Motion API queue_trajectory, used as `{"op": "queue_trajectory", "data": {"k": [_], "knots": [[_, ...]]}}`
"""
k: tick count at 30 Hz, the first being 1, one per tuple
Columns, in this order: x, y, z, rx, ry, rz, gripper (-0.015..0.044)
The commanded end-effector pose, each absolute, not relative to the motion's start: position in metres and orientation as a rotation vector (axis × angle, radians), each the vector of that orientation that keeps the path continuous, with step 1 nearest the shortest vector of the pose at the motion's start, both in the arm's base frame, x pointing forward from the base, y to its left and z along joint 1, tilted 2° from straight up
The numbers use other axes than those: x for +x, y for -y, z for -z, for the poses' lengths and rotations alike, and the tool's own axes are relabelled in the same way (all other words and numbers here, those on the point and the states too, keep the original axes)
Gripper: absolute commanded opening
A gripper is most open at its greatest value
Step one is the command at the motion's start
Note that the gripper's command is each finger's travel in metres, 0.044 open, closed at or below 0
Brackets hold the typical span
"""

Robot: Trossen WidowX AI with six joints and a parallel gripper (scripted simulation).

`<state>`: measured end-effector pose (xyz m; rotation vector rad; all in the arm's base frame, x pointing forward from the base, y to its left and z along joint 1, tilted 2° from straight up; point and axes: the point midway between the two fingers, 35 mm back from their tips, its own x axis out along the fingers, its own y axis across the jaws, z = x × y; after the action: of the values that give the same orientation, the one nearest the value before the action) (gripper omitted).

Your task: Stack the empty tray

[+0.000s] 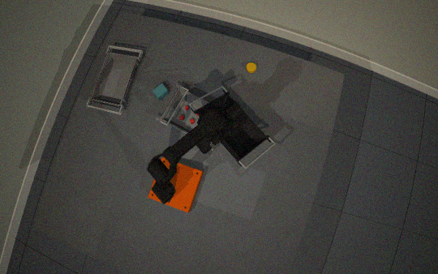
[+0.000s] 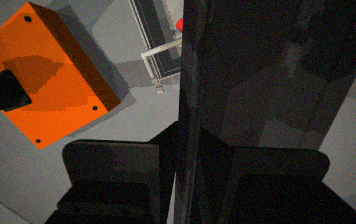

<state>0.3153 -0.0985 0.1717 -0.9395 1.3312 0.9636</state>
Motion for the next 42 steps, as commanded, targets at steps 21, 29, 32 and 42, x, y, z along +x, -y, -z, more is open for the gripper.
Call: {"op": "queue_trajectory", "data": {"k": [21, 29, 32, 42], "knots": [[0.328, 0.003, -0.180, -1.099, -1.219, -1.112, 0.0000], [0.326, -0.029, -0.181, -1.149, -1.184, -1.167, 0.0000], [0.324, -0.040, -0.181, -1.168, -1.170, -1.187, 0.0000], [0.320, -0.062, -0.182, -1.201, -1.145, -1.225, 0.0000]]}}
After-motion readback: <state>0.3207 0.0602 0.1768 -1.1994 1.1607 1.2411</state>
